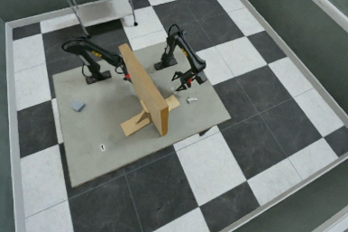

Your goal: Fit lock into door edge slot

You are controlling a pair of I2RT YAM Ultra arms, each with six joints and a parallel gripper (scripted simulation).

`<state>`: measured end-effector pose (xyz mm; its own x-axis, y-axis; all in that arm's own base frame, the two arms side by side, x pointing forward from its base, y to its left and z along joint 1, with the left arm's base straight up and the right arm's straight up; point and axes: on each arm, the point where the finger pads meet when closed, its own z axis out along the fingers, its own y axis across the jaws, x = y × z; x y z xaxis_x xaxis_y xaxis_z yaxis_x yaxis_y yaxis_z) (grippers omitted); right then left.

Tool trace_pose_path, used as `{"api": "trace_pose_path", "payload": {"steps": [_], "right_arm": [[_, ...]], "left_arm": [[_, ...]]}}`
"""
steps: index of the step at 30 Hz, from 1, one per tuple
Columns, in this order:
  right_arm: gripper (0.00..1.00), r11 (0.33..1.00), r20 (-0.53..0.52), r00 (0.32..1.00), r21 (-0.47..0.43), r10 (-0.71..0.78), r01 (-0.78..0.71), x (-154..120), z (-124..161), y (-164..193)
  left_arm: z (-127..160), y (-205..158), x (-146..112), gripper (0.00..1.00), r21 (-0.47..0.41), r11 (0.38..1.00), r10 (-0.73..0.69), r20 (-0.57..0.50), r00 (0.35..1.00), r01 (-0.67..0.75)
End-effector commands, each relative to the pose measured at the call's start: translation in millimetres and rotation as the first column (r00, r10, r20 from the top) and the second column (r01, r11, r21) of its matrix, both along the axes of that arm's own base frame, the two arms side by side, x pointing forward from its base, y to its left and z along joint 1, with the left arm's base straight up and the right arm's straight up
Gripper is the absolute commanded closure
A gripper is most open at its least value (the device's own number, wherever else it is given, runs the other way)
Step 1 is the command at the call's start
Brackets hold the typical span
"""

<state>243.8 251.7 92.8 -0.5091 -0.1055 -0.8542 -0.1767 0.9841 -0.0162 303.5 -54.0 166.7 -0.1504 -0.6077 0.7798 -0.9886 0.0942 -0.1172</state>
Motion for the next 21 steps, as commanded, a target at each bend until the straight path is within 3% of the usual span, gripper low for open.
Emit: {"api": "trace_pose_path", "payload": {"steps": [1, 21], "right_arm": [[1.0, 0.999, 0.032, 0.999, 0.038, -0.013, 0.012, 8, 15, 4], [1.0, 0.999, 0.033, 0.999, 0.038, -0.013, 0.012, 38, 16, 8]], "left_arm": [[5, -4, -3, 0.0, -0.006, 1.0, -0.014, 0.001, 1.0, 0.014], [5, -4, -3, 0.0, -0.006, 1.0, -0.014, 0.001, 1.0, 0.014]]}}
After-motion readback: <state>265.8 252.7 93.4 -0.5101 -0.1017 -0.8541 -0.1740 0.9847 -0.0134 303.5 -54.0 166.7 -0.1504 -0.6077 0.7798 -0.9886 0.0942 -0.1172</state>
